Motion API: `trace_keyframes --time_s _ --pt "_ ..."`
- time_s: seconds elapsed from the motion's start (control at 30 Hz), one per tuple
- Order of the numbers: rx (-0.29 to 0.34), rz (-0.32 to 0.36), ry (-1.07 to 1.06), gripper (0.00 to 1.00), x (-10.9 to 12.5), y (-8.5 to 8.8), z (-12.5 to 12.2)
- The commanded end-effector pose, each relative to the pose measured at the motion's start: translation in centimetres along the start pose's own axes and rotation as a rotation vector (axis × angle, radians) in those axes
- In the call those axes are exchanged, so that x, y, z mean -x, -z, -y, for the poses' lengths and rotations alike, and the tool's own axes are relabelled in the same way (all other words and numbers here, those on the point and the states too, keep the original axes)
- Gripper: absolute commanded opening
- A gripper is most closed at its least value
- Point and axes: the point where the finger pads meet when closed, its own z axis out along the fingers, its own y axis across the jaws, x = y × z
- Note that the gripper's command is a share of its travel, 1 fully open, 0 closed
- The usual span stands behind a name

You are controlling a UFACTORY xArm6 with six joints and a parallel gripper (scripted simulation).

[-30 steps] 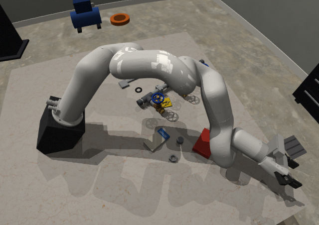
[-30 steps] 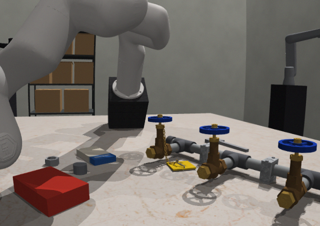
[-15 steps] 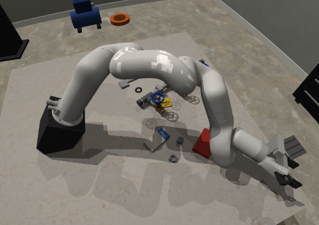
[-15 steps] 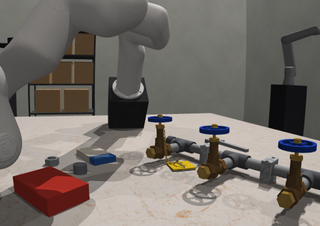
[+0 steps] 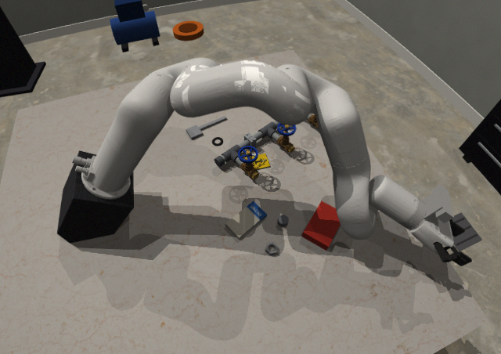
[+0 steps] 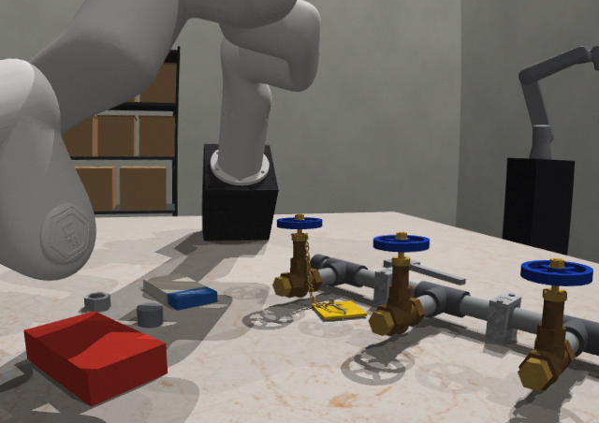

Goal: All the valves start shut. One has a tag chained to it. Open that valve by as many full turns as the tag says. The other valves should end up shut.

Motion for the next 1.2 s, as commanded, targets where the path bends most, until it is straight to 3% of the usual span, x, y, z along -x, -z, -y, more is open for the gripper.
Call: trace_keyframes --time_s 0.0,0.03,0.1,0.17,0.3,0.6,0.67,0.7,0.8,1.17 --pt "-0.120 0.111 -0.021 1.00 -1.4 2.3 6.5" --pt "-0.142 0.133 -0.023 1.00 -1.6 3.0 7.8" --pt "-0.142 0.133 -0.023 1.00 -1.6 3.0 7.8" --pt "-0.216 0.211 -0.026 1.00 -2.2 5.6 11.9" --pt "-0.282 0.285 -0.023 1.00 -2.5 8.6 15.3" --pt "-0.421 0.465 0.007 1.00 -2.6 17.5 21.7" --pt "-0.421 0.465 0.007 1.00 -2.6 17.5 21.7" --pt "-0.439 0.491 0.014 1.00 -2.6 19.0 22.4" --pt "-0.441 0.493 0.014 1.00 -2.5 19.1 22.4" --pt "-0.494 0.577 0.042 1.00 -2.1 24.0 24.1"
